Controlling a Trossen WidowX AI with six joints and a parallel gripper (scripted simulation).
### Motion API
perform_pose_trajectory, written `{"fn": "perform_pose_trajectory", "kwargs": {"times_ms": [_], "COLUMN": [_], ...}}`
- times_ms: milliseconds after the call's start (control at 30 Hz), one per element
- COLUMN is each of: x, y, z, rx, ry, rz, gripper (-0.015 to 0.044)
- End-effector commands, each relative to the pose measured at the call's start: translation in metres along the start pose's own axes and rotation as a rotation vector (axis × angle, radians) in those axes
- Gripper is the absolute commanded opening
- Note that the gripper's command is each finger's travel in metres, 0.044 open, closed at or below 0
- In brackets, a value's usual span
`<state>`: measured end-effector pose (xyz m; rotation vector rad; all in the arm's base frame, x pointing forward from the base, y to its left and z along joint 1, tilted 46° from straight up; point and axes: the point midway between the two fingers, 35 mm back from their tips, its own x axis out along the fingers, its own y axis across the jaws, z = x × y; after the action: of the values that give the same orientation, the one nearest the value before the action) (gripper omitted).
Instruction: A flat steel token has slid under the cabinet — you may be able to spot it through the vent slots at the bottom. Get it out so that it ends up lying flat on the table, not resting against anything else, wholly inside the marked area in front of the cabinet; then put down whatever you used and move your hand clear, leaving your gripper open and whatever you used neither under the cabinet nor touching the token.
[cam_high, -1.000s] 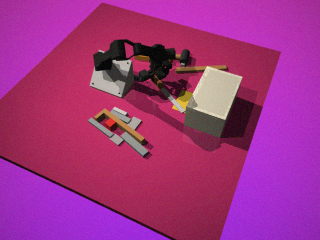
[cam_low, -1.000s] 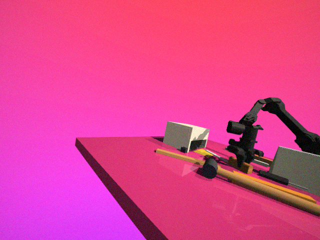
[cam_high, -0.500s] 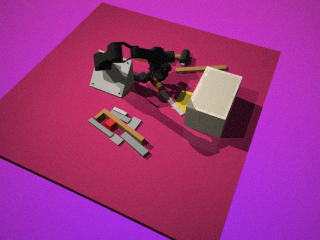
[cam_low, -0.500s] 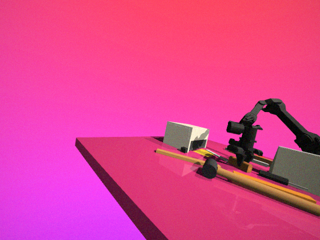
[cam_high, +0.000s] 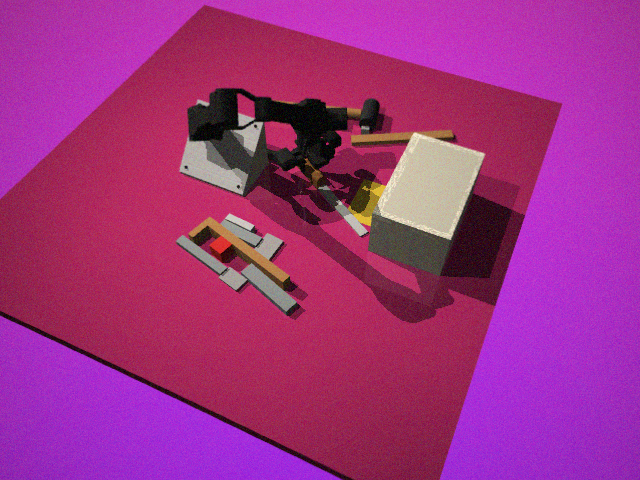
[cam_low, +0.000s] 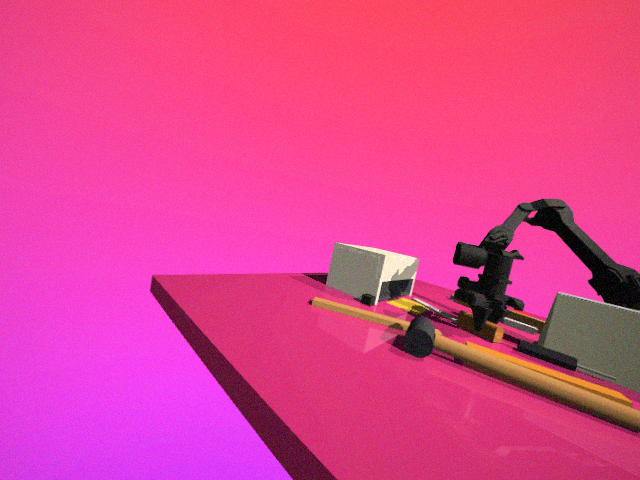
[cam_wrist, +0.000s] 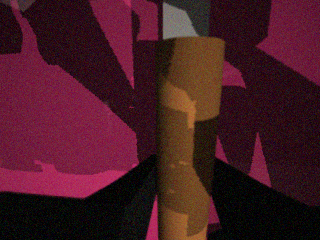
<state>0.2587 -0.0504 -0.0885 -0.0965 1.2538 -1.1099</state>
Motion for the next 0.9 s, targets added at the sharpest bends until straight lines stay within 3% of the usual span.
{"fn": "perform_pose_trajectory", "kwargs": {"times_ms": [0, 867], "x": [-0.001, -0.001], "y": [-0.005, -0.030], "z": [0.005, 0.017], "rx": [0.005, 0.005], "ry": [-0.003, -0.003], "rz": [0.004, 0.003], "gripper": [0.0000, 0.0000]}}
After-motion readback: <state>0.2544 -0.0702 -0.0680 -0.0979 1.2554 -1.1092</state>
